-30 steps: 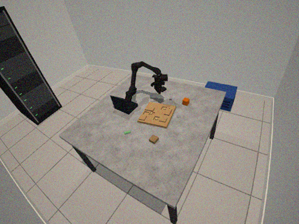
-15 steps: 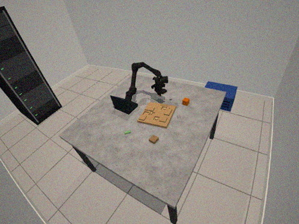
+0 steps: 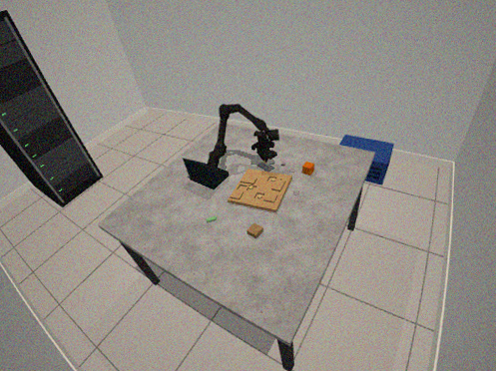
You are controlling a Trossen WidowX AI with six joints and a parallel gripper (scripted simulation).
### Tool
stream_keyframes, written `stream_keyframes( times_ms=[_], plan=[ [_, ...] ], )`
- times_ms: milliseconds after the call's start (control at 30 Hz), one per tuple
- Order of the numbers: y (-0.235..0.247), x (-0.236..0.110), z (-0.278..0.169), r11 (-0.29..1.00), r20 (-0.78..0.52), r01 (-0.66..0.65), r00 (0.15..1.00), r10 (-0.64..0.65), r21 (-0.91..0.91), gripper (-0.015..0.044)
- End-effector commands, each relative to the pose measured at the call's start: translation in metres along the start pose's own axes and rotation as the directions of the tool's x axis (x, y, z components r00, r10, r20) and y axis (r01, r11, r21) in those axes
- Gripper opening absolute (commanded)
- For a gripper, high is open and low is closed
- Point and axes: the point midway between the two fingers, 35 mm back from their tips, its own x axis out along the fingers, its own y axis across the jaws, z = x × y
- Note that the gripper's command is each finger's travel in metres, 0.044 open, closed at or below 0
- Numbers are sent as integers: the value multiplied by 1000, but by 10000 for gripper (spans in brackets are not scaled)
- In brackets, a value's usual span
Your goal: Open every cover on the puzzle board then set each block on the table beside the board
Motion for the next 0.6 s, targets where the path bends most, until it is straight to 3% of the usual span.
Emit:
stream_keyframes(
  times_ms=[0, 567],
  plan=[
    [1, 8, -2, 1000, -5, -1, 1000, 1, 6, 80],
    [5, 35, -2, 1000, 3, -2, 1000, 2, 7, 80]
  ],
)
